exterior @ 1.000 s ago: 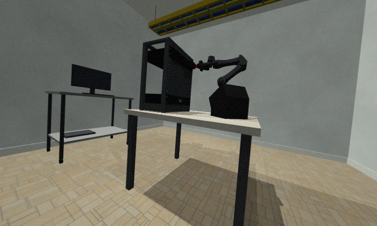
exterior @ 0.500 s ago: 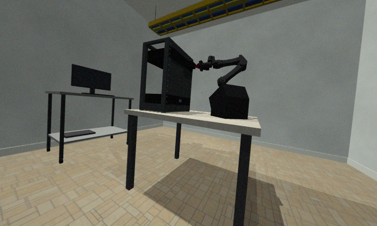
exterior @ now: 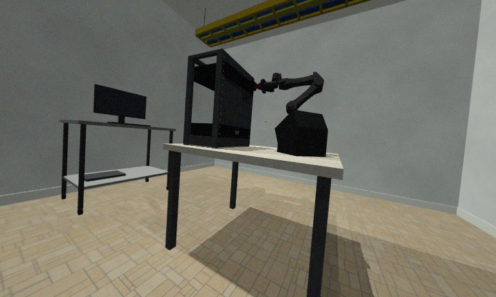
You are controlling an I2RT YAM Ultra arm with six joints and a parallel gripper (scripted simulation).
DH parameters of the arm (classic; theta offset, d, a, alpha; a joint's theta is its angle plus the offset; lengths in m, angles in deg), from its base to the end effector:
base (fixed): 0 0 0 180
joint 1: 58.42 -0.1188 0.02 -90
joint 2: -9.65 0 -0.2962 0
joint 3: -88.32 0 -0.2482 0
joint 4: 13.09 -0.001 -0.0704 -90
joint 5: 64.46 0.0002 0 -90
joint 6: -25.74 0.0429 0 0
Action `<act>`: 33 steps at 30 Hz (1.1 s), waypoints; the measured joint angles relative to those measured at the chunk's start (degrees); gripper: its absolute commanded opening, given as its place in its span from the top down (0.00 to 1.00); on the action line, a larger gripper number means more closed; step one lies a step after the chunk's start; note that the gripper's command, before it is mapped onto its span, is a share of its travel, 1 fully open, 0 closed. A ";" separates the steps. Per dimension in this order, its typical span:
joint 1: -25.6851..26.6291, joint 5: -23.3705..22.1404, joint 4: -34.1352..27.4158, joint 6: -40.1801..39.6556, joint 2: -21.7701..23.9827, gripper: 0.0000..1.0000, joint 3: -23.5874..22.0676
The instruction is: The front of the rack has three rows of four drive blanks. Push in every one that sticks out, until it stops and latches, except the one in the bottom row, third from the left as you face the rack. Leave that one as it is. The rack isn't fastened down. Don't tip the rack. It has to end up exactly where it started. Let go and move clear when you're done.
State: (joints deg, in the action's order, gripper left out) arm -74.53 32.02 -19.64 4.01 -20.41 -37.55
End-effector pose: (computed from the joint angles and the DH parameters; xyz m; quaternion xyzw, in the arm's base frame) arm 0.0953 0.0235 0.4022 0.3004 0.5101 0.5160 0.6191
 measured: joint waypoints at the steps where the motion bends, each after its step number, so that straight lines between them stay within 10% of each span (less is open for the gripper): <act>1: -0.02 0.02 0.00 -0.02 0.00 1.00 0.00; 33: -0.02 0.31 0.59 -0.04 -2.67 1.00 1.51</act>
State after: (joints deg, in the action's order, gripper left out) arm -74.56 32.32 -19.05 3.97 -23.08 -36.05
